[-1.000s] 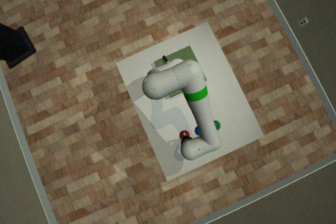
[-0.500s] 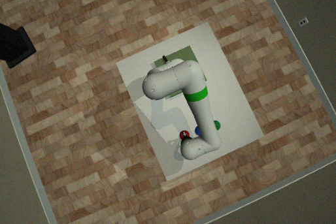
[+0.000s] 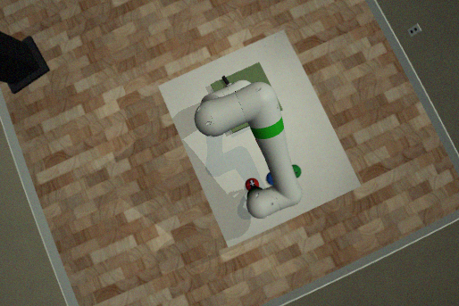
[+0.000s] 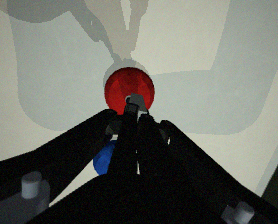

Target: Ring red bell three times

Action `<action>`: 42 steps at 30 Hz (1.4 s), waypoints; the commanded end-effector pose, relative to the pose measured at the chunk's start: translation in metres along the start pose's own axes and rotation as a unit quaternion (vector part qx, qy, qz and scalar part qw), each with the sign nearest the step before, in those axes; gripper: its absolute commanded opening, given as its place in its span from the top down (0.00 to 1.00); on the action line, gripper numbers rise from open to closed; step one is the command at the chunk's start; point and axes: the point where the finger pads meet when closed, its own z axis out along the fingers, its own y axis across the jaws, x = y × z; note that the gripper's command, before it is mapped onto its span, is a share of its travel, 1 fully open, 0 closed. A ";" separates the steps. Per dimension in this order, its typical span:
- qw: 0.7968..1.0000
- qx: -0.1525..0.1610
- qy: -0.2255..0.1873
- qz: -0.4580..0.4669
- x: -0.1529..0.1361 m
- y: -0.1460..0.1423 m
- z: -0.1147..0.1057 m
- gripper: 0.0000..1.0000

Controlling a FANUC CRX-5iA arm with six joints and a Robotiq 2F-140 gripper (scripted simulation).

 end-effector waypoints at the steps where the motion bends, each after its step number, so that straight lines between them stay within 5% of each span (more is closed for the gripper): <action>1: 1.000 0.000 0.000 0.000 0.000 0.000 0.000 1.00; 42: 1.000 0.000 0.000 0.000 0.000 0.000 -0.010 1.00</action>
